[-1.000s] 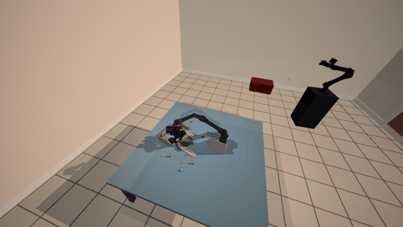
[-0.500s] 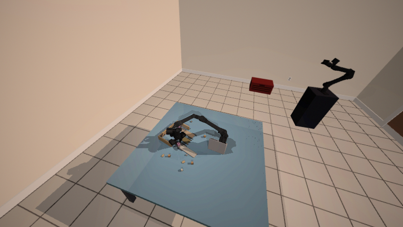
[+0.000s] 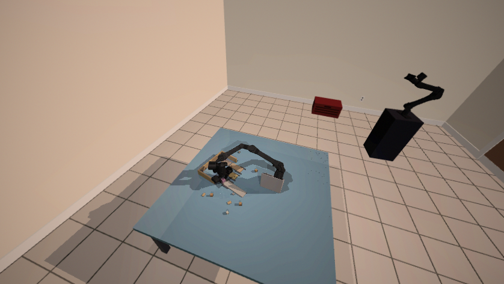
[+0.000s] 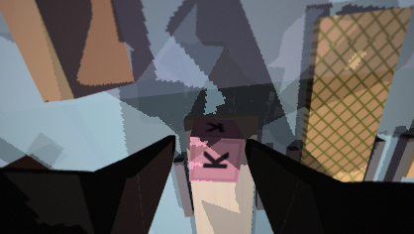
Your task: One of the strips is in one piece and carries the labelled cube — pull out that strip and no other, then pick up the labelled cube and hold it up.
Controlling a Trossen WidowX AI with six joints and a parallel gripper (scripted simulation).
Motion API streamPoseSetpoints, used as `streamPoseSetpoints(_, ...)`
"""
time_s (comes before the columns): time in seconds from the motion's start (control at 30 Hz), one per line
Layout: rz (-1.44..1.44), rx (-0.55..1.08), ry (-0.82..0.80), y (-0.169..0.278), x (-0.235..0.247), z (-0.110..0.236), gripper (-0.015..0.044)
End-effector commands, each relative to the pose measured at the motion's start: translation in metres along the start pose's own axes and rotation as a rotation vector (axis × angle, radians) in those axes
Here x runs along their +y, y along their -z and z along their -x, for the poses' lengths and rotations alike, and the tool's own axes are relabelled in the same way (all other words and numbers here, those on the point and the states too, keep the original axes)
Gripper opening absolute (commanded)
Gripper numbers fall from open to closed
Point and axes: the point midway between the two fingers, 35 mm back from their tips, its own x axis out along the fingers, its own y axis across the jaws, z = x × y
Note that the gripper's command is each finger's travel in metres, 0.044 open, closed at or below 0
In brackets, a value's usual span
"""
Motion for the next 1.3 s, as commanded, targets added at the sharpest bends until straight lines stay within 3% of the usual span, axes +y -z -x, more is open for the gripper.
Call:
streamPoseSetpoints(0.0, 0.005, -0.001, 0.006, 0.000, -0.001, -0.003, 0.0250)
streamPoseSetpoints(0.03, 0.005, -0.001, 0.006, 0.000, -0.001, -0.003, 0.0250)
streamPoseSetpoints(0.17, 0.000, 0.001, 0.001, 0.000, 0.000, -0.001, 0.0145)
streamPoseSetpoints(0.43, 0.000, 0.001, 0.001, 0.000, 0.000, -0.001, 0.0092)
streamPoseSetpoints(0.57, 0.000, 0.001, 0.001, 0.001, -0.001, 0.001, 0.0000)
streamPoseSetpoints(1.27, 0.007, 0.001, 0.005, 0.047, -0.034, 0.041, 0.0000)
